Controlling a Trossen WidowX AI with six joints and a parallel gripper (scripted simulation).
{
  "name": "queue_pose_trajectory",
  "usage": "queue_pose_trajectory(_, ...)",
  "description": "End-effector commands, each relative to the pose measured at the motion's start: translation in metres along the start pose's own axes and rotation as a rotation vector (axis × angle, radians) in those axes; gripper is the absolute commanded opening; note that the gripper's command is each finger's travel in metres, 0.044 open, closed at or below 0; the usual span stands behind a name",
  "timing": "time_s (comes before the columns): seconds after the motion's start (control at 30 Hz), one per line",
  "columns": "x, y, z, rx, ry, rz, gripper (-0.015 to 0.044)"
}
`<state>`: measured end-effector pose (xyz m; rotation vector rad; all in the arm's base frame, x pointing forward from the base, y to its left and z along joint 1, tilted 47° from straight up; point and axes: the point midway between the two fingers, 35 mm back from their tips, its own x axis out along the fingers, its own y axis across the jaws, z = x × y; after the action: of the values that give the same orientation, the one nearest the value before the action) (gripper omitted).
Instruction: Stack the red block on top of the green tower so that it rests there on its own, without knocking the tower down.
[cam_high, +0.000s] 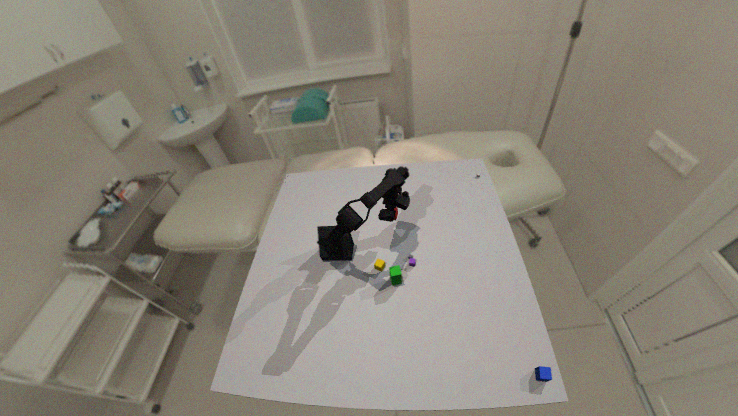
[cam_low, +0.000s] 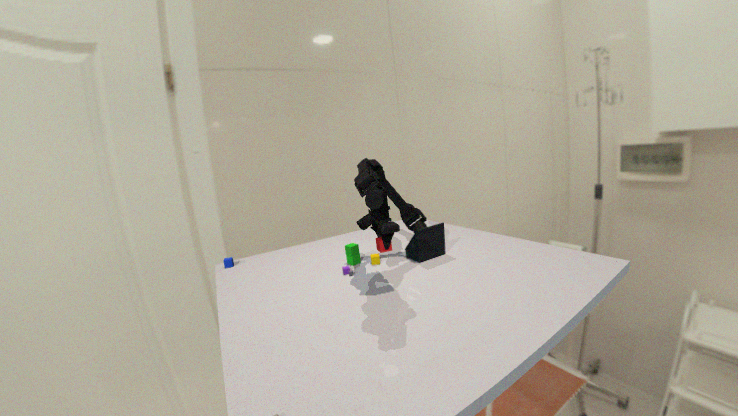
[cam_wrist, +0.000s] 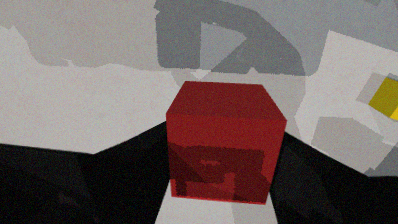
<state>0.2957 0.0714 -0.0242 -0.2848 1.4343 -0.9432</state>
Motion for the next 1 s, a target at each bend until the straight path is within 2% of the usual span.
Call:
queue_pose_trajectory(0.0, -0.003, -0.020, 0.016, -0.002, -0.004, 0.006, 0.0000)
queue_pose_trajectory(0.5, -0.007, -0.119, 0.065, -0.004, -0.009, 0.015, 0.0000)
queue_pose_trajectory(0.97, -0.003, -0.221, 0.077, 0.003, -0.013, -0.019, 0.0000)
